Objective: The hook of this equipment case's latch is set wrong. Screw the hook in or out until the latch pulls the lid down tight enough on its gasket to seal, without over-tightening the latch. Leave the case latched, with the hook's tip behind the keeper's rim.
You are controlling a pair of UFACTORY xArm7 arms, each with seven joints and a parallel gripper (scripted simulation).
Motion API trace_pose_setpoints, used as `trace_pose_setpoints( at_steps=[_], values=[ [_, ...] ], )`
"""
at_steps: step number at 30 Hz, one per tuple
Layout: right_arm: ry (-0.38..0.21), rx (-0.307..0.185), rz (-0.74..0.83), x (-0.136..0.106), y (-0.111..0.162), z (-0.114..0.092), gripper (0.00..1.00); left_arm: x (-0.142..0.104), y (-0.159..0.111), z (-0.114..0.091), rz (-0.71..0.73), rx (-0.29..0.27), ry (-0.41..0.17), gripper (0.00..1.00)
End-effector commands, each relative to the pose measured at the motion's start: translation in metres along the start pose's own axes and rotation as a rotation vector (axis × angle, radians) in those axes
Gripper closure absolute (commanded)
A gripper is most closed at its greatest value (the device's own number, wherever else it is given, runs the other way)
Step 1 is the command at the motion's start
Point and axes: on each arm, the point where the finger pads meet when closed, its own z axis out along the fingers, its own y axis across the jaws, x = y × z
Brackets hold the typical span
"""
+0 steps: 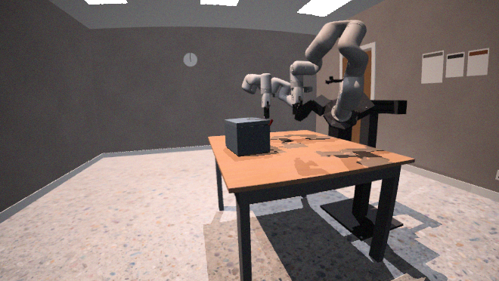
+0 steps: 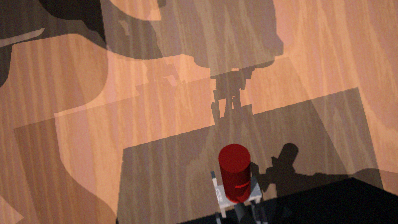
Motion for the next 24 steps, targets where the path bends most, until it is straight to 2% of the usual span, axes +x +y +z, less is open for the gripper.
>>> trace_pose_setpoints(
  at_steps=[1,24],
  values=[
    [-0.001,-0.003,-0.069,-0.0004,0.0006,-0.0021,0.76,-0.0008,-0.0007,-0.0013,0.000,0.003,-0.003,0.00],
    [-0.001,-0.003,-0.221,-0.0004,0.0006,-0.0021,0.76,-0.0008,-0.0007,-0.0013,0.000,0.003,-0.003,0.00]
  ],
)
